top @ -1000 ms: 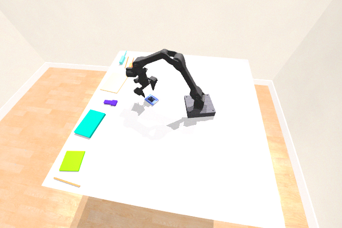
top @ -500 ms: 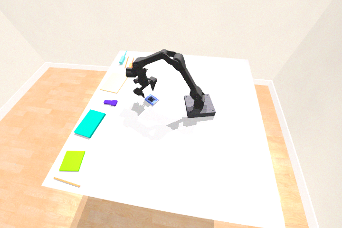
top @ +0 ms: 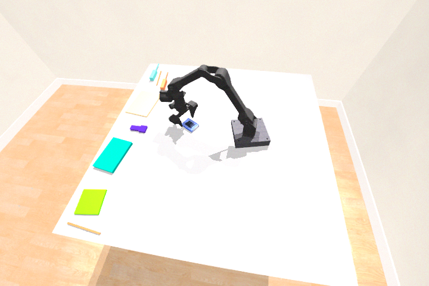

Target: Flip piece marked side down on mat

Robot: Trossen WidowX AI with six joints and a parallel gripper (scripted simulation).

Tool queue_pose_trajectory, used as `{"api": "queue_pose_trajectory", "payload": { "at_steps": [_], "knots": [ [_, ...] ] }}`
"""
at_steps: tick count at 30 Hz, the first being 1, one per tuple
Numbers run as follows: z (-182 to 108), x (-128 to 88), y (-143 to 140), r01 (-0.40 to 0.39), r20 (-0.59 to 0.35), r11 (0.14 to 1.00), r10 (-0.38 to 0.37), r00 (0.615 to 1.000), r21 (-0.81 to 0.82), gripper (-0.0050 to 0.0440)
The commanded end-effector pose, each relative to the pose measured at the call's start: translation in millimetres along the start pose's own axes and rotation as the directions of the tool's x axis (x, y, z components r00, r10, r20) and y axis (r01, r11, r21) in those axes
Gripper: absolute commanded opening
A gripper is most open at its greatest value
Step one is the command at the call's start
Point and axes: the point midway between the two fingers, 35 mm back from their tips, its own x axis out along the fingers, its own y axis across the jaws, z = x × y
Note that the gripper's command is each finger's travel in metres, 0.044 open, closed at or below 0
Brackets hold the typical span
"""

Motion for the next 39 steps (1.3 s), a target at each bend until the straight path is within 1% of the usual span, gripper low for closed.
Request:
{"api": "queue_pose_trajectory", "payload": {
  "at_steps": [1, 8, 16, 17, 25, 33, 34, 39],
  "knots": [
    [0.0, 2.6, -0.1, 0.001, -0.003, 1.000, -0.001, 1.000, -0.001, 0.0440],
    [0.6, 17.4, -0.1, 0.004, -0.017, 1.000, -0.004, 1.000, -0.004, 0.0440],
    [0.6, 17.4, -0.1, 0.004, -0.017, 1.000, -0.004, 1.000, -0.004, 0.0440],
    [2.4, 9.8, 0.2, -0.001, 0.000, 1.000, 0.001, 1.000, 0.002, 0.0440],
    [0.6, 17.4, -0.2, 0.004, -0.018, 1.000, -0.004, 1.000, -0.004, 0.0440],
    [0.6, 17.4, -0.2, 0.004, -0.018, 1.000, -0.004, 1.000, -0.004, 0.0440],
    [1.4, 14.0, -0.2, 0.003, -0.008, 1.000, -0.003, 1.000, 0.001, 0.0440],
    [0.9, 16.1, -0.2, 0.003, -0.014, 1.000, -0.004, 1.000, -0.002, 0.0440]
  ]
}}
